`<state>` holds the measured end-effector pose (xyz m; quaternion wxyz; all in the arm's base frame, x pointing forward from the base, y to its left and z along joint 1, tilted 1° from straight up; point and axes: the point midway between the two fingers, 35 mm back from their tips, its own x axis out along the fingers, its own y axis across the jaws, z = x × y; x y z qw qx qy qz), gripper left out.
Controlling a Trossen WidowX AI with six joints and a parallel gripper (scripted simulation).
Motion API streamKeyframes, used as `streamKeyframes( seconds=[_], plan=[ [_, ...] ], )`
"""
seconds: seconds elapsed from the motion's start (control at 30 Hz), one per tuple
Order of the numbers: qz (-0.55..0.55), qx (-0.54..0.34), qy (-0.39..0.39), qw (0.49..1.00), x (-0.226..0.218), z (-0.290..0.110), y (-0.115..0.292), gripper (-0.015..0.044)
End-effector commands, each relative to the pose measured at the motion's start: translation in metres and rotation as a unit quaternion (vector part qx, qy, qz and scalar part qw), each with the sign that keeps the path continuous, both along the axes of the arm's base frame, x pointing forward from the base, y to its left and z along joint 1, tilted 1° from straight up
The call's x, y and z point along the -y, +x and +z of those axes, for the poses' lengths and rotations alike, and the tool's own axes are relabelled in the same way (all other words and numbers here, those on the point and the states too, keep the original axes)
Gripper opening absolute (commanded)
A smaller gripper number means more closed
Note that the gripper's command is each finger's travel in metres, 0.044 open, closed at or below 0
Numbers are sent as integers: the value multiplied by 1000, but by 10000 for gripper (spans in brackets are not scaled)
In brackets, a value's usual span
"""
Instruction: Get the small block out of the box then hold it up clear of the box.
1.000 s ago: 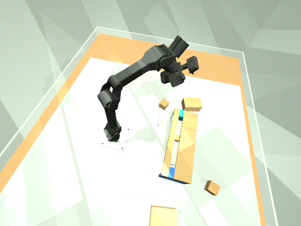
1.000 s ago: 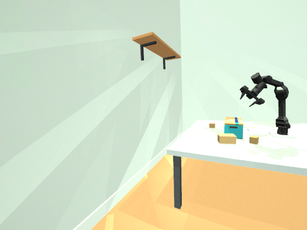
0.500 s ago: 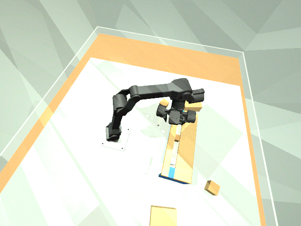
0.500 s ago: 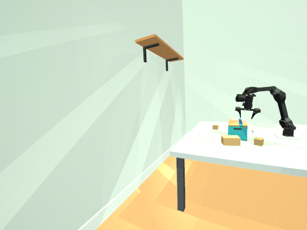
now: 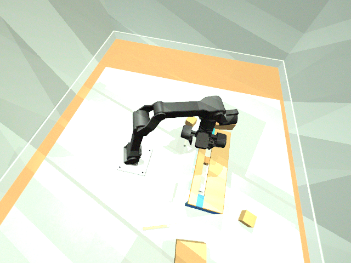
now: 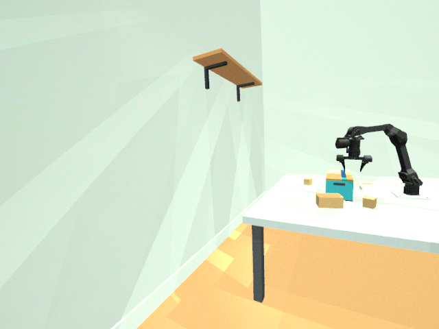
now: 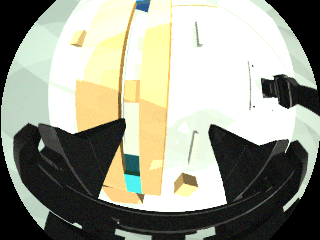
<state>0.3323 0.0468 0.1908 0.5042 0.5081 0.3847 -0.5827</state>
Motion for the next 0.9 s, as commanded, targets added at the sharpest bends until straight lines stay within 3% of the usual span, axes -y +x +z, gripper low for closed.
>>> streamKeyframes(
  seconds=[0.0, 0.87],
  plan=[
    [3, -6, -3, 1000, 0, -9, 1, 400],
    [3, -12, -3, 1000, -2, -52, 4, 400]
  ],
)
